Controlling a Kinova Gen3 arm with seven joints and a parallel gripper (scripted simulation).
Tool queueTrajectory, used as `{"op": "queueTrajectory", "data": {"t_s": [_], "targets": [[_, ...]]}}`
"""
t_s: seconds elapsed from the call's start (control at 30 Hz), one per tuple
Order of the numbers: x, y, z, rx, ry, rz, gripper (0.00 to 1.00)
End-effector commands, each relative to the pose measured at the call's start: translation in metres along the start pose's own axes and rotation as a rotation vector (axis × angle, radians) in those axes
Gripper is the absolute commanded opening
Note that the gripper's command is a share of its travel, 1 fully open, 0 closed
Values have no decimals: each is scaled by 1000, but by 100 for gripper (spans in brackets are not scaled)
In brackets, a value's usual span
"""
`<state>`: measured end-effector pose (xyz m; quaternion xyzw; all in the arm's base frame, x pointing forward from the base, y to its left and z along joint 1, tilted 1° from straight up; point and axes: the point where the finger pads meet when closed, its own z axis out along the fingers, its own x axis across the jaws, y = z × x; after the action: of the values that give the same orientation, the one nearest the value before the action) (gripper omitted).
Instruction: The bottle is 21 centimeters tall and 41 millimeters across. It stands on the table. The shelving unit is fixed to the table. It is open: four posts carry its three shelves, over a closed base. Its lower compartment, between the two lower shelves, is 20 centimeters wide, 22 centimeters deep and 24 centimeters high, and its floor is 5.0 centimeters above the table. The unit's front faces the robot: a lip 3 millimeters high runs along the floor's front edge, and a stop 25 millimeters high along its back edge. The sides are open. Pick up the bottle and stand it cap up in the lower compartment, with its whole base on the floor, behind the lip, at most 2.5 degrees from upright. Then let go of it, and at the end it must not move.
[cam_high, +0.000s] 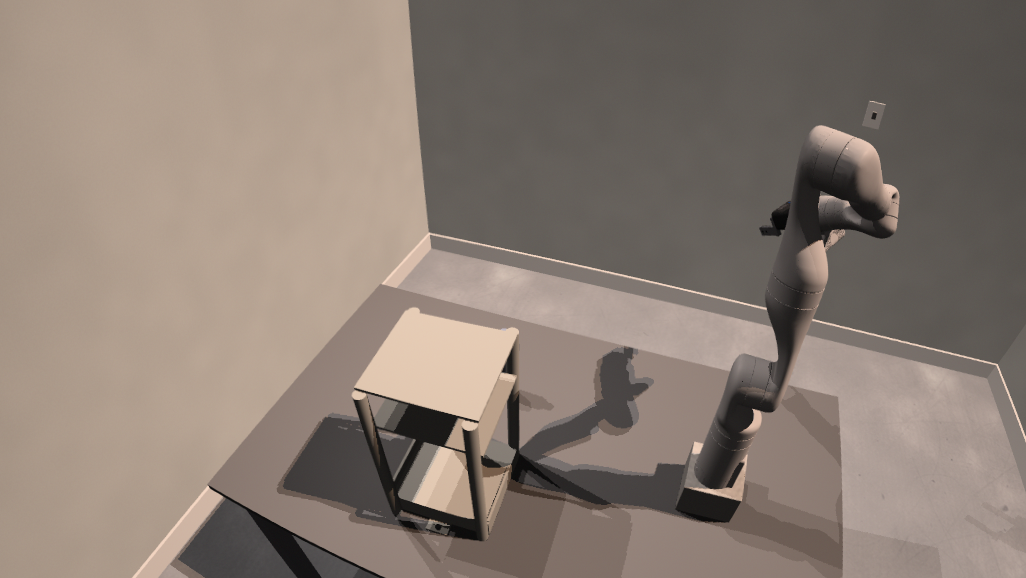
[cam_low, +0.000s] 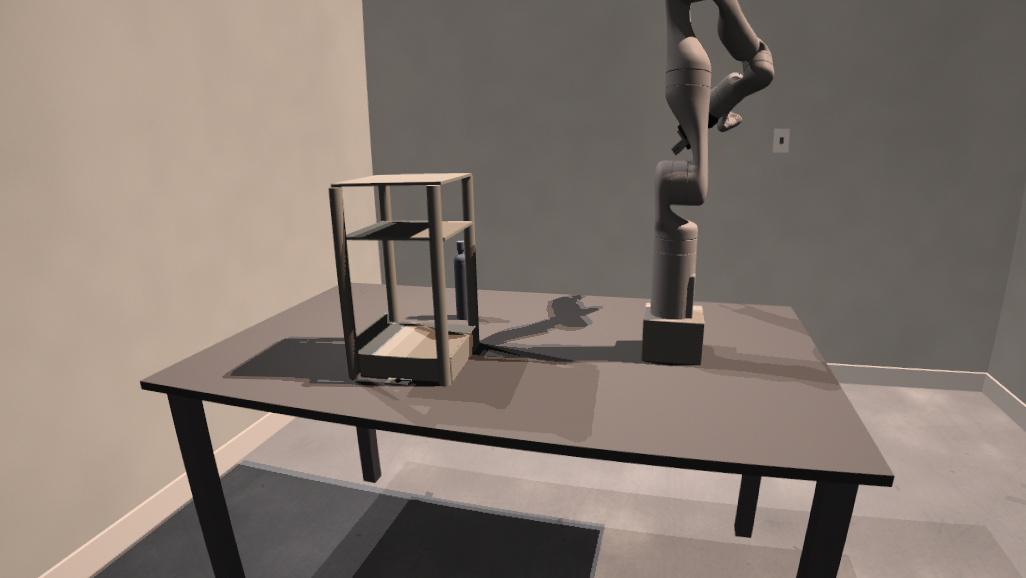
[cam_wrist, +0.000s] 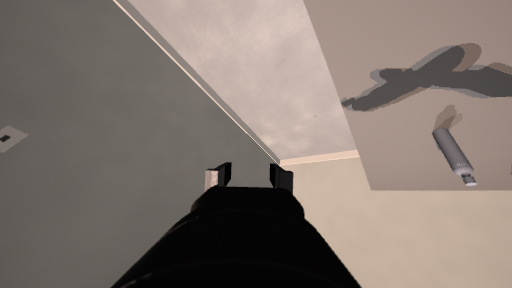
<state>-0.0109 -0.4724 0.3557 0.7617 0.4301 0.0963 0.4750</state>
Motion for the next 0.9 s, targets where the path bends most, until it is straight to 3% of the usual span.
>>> {"op": "queueTrajectory", "data": {"t_s": [0.0, 0.1, 0.27, 0.5, 0.53, 0.73, 0.77, 0.87], "targets": [[5, 6, 9, 0, 28, -34, 100], [12, 12, 20, 3, 66, -99, 100], [40, 31, 51, 5, 191, -310, 100], [40, 31, 51, 5, 191, -310, 100], [47, 36, 58, 3, 220, -361, 100], [47, 36, 58, 3, 220, -361, 100], [54, 41, 66, 1, 251, -415, 100], [54, 41, 66, 1, 251, -415, 100]]}}
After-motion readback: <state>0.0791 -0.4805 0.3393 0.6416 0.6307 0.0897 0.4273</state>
